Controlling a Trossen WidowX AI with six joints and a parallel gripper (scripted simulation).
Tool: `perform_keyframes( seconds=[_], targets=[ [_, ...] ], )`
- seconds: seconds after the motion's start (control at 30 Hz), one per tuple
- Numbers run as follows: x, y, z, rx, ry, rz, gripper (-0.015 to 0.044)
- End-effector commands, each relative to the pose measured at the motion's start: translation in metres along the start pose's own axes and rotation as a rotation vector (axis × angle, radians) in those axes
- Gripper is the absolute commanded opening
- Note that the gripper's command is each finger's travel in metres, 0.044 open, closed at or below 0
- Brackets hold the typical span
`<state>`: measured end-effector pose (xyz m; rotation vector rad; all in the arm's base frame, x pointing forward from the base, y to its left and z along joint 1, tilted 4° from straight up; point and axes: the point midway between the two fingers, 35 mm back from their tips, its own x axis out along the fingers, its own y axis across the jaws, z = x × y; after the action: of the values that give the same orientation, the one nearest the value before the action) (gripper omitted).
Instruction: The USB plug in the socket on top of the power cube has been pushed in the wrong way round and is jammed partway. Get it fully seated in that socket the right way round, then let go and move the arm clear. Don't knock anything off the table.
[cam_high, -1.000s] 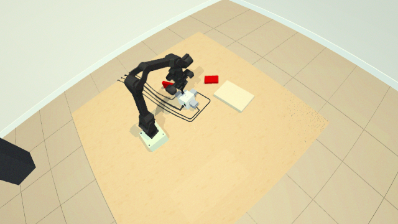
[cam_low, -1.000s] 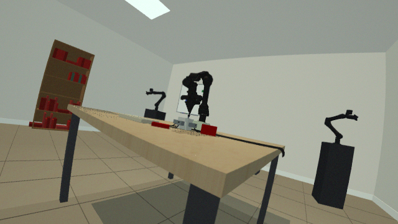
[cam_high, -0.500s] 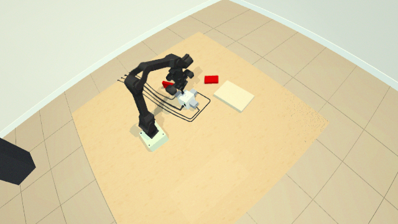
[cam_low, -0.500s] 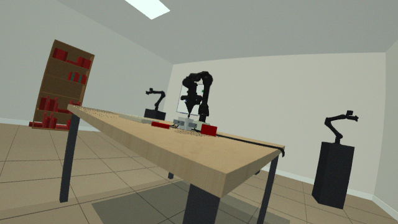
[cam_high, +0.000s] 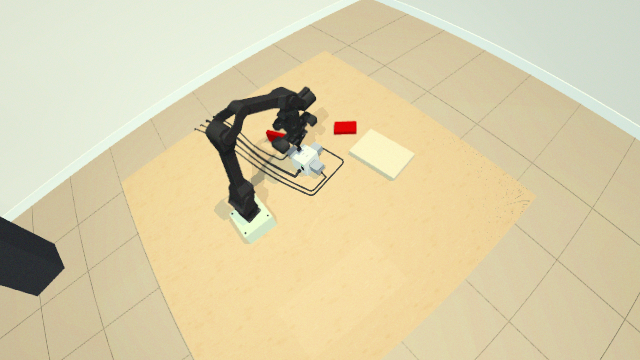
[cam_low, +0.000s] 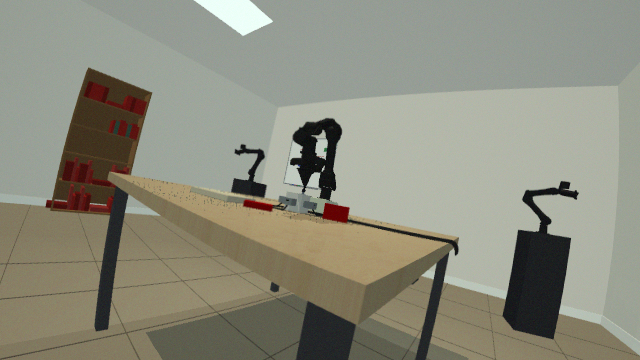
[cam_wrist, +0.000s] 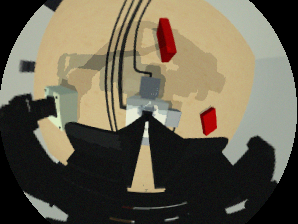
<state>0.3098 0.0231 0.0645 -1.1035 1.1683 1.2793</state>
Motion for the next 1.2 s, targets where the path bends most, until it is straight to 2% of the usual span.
perform_keyframes(
  seconds=[0.0,1.17],
  targets=[
    [0.0008,-0.0004,0.0005,-0.006,-0.004,-0.001,0.0],
    [0.005,-0.0004,0.0001,-0.006,-0.004,-0.001,0.0]
  ],
)
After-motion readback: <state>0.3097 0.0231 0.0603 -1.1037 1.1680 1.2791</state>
